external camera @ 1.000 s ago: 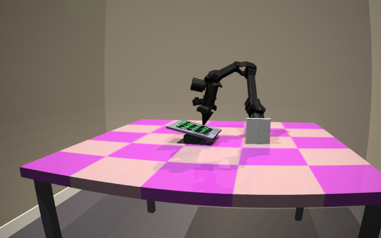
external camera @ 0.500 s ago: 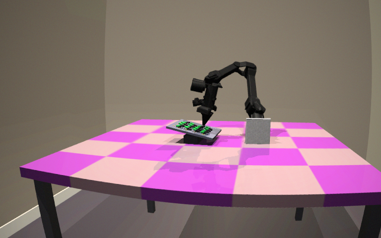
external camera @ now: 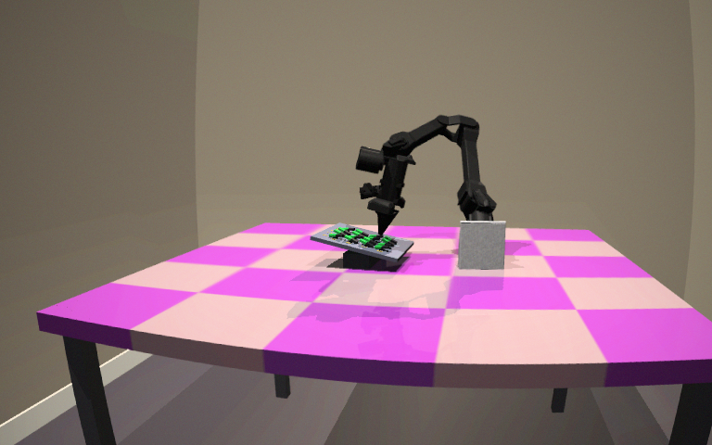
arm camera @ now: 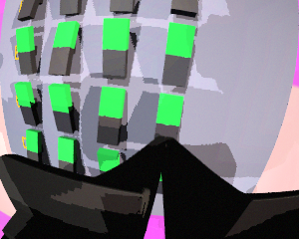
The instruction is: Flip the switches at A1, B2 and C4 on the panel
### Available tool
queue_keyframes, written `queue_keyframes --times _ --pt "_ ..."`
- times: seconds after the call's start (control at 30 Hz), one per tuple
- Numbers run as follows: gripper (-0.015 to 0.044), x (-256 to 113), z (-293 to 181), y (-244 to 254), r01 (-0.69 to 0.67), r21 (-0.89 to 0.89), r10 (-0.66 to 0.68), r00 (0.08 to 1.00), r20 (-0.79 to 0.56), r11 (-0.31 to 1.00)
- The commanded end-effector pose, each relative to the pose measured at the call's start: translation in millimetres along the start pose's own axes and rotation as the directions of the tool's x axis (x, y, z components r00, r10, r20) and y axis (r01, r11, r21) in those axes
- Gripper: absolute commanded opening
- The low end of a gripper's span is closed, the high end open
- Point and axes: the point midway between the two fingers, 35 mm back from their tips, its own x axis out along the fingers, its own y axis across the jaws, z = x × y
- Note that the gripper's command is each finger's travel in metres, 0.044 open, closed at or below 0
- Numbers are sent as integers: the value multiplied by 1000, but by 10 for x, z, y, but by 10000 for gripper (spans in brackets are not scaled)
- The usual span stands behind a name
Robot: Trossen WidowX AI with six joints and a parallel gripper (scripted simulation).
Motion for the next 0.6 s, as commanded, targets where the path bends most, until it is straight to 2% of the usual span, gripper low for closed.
queue_keyframes --times 0.0,0.57 --pt "0 9 2 -4 4 -3 -4 1000 2 1000" --pt "0 31 1 -4 4 -3 -4 1000 2 1000"
